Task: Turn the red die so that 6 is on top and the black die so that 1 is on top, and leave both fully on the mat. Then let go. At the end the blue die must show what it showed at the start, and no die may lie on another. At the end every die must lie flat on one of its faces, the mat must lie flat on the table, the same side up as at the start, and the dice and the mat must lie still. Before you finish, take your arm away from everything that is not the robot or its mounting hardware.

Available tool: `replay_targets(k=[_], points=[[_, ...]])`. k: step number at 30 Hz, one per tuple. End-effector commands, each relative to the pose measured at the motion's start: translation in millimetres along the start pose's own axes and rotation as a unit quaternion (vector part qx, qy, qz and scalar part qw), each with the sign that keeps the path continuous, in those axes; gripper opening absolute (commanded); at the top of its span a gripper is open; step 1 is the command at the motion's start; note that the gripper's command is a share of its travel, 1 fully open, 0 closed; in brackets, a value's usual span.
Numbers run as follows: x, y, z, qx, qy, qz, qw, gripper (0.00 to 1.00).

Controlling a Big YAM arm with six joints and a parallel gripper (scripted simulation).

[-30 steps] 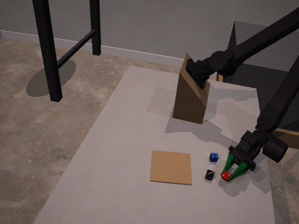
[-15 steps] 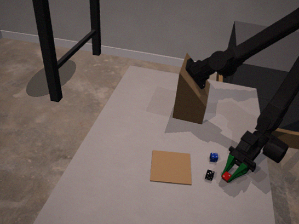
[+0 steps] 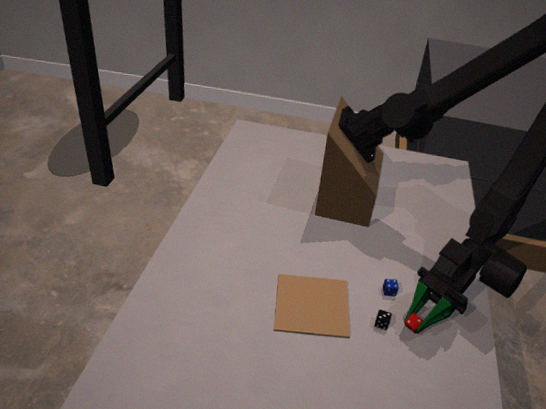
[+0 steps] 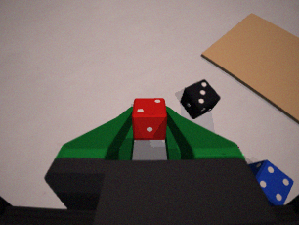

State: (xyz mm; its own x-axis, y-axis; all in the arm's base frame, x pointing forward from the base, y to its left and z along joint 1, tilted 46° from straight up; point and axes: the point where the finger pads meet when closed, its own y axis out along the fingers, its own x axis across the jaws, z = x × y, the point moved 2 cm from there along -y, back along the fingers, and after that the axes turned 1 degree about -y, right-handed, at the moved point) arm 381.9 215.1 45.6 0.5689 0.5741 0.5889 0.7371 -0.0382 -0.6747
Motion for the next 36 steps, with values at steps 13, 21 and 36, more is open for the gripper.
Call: replay_targets(k=[13,21,36], points=[[9,-2.4,-3,-0.004,0.014,-0.012,1.0,0.2],[8,1.5,3,-0.002,0.01,-0.009,1.0,0.2],[7,5.3,13,-0.001,0.008,-0.009,1.0,0.2]])
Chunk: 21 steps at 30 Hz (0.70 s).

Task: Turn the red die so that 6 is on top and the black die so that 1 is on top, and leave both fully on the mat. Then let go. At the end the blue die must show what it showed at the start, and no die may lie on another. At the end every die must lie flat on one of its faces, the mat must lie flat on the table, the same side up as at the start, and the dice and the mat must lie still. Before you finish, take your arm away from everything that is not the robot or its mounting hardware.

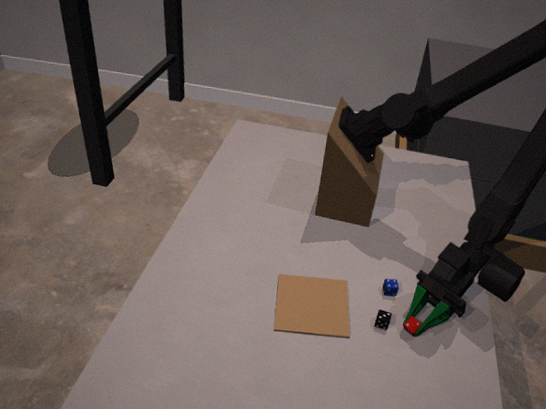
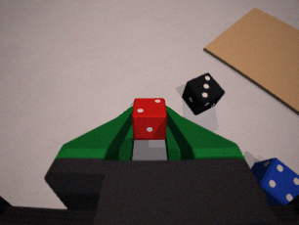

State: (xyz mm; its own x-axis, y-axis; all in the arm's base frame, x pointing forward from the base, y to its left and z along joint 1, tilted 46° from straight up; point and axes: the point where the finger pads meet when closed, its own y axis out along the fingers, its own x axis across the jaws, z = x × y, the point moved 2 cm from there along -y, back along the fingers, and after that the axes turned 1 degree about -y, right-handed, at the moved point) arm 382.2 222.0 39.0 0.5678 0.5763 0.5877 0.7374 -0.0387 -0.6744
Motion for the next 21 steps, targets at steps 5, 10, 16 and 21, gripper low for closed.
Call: replay_targets(k=[5,10,16,21], points=[[8.8,-1.2,-2.8,-0.005,0.017,-0.012,1.0,0.2],[8.4,-0.6,-1.3,-0.004,0.016,-0.011,1.0,0.2],[8.4,-0.6,-1.3,-0.004,0.016,-0.011,1.0,0.2],[8.4,-0.6,-1.3,-0.004,0.016,-0.011,1.0,0.2]])
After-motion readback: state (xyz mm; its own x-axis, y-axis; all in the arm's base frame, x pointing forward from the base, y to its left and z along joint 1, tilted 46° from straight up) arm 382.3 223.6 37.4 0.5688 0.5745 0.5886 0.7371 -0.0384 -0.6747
